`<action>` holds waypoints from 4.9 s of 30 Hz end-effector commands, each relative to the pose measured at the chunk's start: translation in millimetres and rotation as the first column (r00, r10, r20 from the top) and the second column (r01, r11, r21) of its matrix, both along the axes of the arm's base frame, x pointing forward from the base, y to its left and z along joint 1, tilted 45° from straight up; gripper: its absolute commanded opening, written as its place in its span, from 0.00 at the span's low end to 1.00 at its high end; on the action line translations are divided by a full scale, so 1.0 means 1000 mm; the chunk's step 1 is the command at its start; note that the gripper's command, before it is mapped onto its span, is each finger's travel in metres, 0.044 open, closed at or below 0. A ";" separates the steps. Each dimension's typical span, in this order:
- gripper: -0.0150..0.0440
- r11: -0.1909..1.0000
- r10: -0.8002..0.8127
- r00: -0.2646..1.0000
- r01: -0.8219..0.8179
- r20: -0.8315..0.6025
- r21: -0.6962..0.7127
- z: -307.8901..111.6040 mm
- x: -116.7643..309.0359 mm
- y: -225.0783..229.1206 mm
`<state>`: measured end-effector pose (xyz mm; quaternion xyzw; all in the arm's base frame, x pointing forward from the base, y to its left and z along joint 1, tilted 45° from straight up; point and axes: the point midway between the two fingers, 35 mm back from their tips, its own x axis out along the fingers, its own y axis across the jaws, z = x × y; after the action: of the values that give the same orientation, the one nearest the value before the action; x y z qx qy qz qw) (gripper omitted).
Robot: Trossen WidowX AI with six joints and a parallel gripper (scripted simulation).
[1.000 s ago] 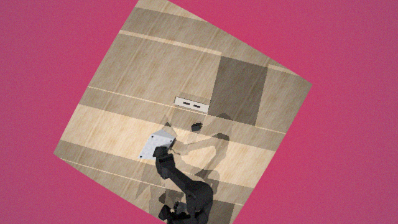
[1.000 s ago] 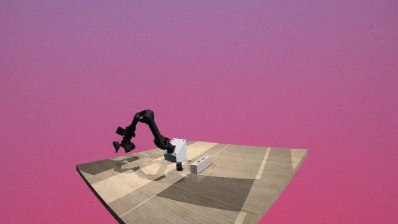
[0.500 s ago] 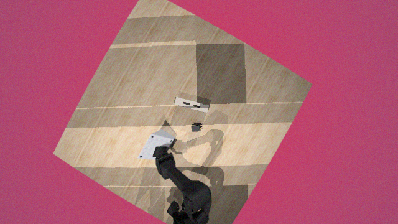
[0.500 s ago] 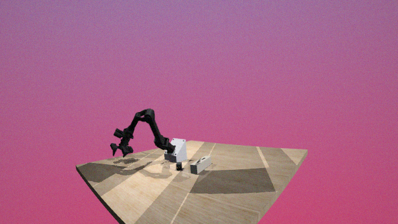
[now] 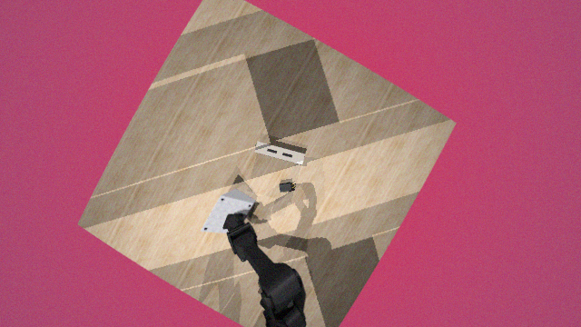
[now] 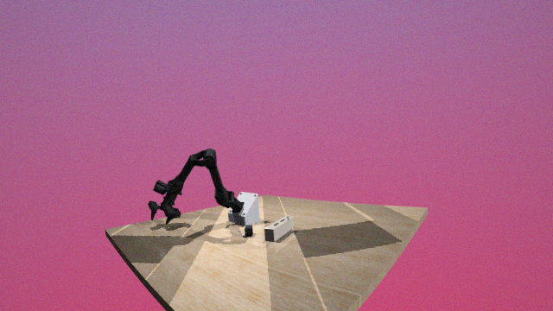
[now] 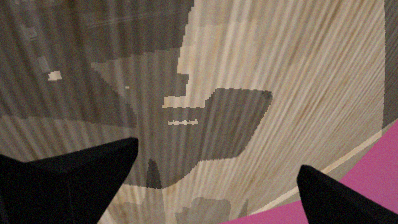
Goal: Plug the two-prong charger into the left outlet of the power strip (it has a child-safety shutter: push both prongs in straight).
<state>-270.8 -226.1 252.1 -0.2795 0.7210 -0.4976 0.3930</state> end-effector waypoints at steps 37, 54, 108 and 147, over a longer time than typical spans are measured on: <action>1.00 0.934 0.301 0.928 -0.240 0.219 -0.266 0.058 0.127 -0.089; 1.00 0.891 0.416 0.840 -0.300 0.347 -0.341 0.067 0.187 -0.110; 1.00 0.912 0.375 0.433 -0.329 0.819 -0.244 0.024 0.372 -0.111; 1.00 0.933 -0.067 0.374 -0.306 0.925 0.191 -0.078 0.466 -0.030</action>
<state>191.6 -263.6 183.4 0.0439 0.4185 -0.4088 0.8098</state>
